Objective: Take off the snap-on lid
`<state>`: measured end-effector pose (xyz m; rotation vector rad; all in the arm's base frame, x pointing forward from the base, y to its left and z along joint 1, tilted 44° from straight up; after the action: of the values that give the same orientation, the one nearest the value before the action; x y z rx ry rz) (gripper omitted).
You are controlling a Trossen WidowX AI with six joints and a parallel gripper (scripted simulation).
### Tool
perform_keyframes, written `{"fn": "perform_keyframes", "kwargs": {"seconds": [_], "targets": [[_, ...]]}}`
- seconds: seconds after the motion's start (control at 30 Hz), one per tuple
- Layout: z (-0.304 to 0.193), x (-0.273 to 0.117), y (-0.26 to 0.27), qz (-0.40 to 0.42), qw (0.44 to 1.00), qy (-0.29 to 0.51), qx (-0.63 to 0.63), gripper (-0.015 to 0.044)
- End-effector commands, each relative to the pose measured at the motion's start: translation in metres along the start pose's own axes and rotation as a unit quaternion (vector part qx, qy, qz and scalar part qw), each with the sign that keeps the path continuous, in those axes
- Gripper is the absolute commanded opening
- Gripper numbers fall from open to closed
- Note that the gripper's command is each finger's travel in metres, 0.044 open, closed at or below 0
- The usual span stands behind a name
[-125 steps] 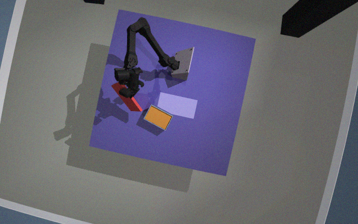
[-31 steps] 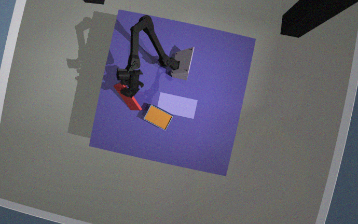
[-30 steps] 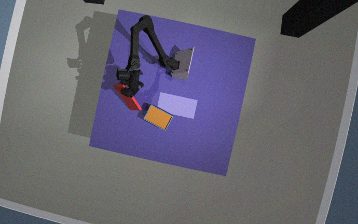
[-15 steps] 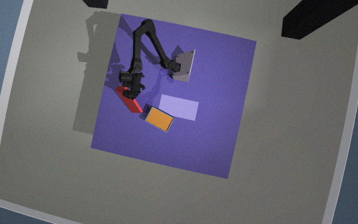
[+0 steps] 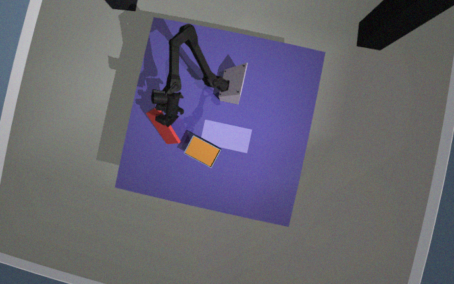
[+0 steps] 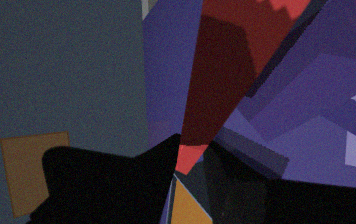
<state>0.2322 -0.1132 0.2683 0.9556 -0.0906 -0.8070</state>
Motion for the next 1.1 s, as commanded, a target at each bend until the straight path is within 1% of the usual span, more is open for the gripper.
{"fn": "perform_keyframes", "kwargs": {"seconds": [0.0,1.07], "targets": [[-0.002,0.008,-0.014,-0.024,1.000,-0.001,-0.008,0.0000],[0.000,0.023,-0.034,-0.023,1.000,-0.002,-0.008,0.0000]]}}
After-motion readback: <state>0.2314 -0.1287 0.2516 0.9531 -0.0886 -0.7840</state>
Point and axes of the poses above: the point midway between the two fingers, 35 mm back from their tips, its own x axis out along the fingers, its own y axis across the jaws, z = x × y, the point moved 8 cm from there along -x, back along the fingers, and after that the axes turned 5 degrees about x, right-handed, at the moved point
